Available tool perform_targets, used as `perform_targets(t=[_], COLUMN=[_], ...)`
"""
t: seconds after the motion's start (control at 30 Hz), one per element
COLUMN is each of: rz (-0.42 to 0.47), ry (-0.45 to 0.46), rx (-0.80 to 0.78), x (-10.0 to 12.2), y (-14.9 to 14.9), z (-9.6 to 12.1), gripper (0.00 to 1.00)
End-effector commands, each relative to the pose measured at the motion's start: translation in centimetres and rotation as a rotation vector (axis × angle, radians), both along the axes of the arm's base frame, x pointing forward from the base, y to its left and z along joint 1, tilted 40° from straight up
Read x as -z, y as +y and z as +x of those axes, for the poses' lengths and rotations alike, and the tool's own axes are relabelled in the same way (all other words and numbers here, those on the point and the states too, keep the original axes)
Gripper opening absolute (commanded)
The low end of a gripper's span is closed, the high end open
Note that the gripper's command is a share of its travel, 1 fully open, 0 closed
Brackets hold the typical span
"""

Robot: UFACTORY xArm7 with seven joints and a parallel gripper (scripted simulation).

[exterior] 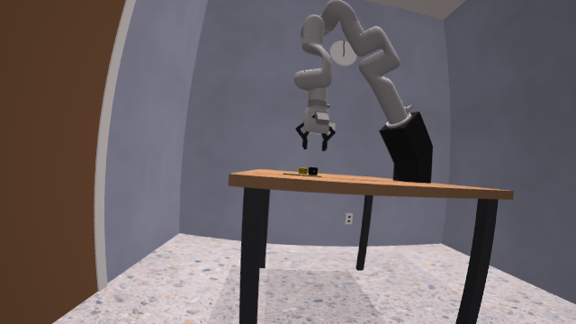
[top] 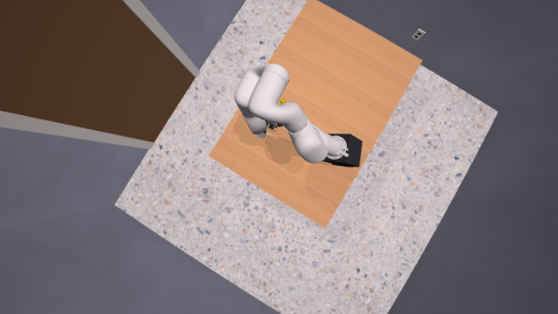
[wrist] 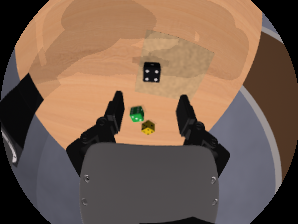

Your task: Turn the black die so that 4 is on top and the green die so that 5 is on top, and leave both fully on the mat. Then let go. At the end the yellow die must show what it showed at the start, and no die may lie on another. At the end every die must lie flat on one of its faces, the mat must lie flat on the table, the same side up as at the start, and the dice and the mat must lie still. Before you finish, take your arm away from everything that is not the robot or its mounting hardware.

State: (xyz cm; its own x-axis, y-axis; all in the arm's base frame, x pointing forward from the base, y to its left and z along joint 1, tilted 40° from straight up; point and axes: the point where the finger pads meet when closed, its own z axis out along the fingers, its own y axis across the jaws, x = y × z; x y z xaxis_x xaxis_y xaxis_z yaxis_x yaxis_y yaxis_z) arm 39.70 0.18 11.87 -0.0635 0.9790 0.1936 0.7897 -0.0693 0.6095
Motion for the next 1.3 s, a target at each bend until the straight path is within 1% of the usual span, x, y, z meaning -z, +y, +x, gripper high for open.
perform_targets(t=[0.0,0.57,0.7,0.77,0.83,0.93,1.03,1.07,1.1,1.23,1.27], rz=[0.0,-0.002,-0.04,-0.04,-0.087,-0.182,-0.241,-0.276,-0.29,-0.393,-0.398], ry=[-0.002,-0.003,-0.018,-0.018,-0.036,-0.07,-0.09,-0.102,-0.107,-0.139,-0.14], rx=[0.002,-0.001,-0.044,-0.044,-0.096,-0.202,-0.269,-0.309,-0.325,-0.444,-0.45], x=[-0.1,-0.1,0.0,0.0,0.2,0.5,0.7,0.8,0.8,1.2,1.2], y=[0.0,0.0,-0.5,-0.5,-1.0,-2.1,-2.8,-3.2,-3.3,-4.4,-4.5], z=[0.0,0.0,0.2,0.2,0.3,0.6,0.7,0.7,0.8,0.9,0.9], gripper=[1.0,1.0,1.0,1.0,1.0,1.0,1.0,1.0,1.0,1.0,1.0])
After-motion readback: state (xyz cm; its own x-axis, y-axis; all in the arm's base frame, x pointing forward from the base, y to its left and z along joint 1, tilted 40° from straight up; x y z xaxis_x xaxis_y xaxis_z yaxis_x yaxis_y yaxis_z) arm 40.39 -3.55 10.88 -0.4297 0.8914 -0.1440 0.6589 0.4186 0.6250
